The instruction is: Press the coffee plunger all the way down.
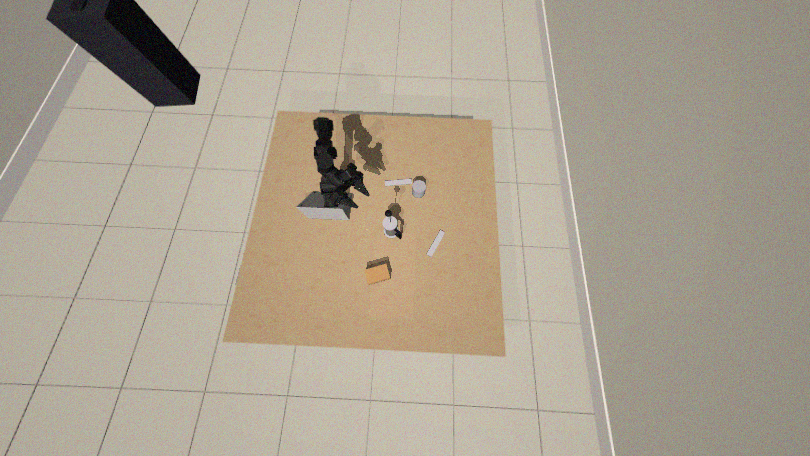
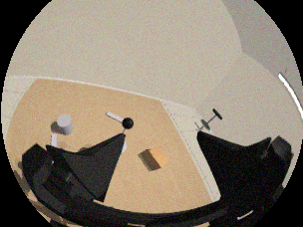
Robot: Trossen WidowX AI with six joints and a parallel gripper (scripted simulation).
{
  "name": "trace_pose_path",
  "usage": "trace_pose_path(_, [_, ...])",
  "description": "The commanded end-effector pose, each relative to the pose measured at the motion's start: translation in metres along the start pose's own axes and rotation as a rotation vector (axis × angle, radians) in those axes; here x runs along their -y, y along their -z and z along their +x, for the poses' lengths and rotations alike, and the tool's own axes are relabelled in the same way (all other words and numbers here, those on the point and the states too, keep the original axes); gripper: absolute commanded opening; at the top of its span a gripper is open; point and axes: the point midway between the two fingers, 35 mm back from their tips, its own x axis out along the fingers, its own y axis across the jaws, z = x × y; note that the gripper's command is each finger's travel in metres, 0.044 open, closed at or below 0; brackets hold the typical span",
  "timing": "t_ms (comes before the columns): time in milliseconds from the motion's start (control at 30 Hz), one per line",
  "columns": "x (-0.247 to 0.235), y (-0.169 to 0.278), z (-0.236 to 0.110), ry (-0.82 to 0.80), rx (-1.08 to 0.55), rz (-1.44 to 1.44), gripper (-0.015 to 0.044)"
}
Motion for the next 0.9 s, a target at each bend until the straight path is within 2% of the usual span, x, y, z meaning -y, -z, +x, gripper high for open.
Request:
trace_pose_path(0, [-0.01, -0.015, 0.032, -0.202, -0.027, 0.235, 0.044])
trace_pose_path(100, [-0.017, -0.023, 0.055, -0.328, -0.068, 0.394, 0.044])
trace_pose_path(167, [-0.018, -0.025, 0.06, -0.356, -0.08, 0.431, 0.044])
trace_pose_path(500, [-0.049, 0.022, 0.079, -0.356, -0.079, 0.432, 0.044])
trace_pose_path(867, [-0.051, 0.023, 0.086, -0.355, -0.081, 0.43, 0.044])
